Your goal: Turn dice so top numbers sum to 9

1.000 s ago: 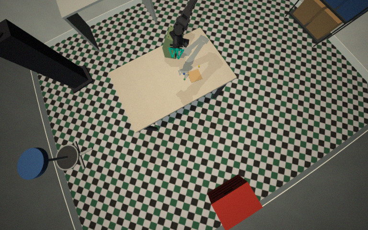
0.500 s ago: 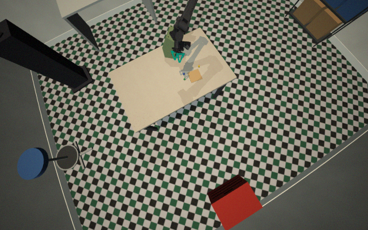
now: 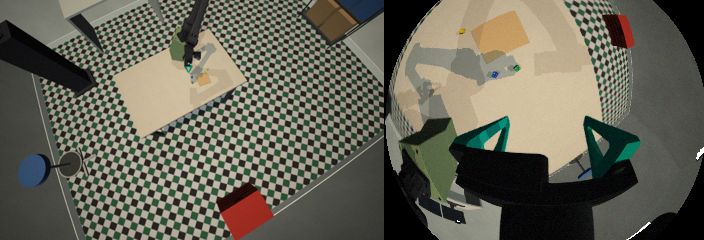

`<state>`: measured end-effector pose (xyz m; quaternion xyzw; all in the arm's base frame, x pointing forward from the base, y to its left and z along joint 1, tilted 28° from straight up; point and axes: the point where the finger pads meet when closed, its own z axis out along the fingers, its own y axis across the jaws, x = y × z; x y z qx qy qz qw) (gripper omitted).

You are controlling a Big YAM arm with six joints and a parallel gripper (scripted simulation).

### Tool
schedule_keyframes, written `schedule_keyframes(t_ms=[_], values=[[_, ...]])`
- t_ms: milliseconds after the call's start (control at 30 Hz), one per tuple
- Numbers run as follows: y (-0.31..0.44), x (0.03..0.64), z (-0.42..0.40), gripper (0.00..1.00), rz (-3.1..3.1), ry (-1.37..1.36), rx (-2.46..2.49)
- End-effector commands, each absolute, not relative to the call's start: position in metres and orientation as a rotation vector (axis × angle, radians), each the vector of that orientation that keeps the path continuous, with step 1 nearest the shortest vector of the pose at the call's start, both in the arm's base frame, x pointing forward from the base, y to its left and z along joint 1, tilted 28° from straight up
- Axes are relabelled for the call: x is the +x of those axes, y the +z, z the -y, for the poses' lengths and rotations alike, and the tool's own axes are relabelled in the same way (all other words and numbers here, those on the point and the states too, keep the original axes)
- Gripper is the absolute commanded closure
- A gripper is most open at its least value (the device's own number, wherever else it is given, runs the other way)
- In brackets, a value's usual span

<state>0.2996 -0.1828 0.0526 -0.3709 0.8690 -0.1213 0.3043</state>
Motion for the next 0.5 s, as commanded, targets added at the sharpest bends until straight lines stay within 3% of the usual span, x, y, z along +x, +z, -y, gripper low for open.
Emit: schedule_keyframes(t_ms=[0,467], values=[[0.054,0.316,0.183,0.0,-2.362,-0.214,-0.809],[-0.021,0.313,0.108,0.0,-2.631,0.289,-0.429]])
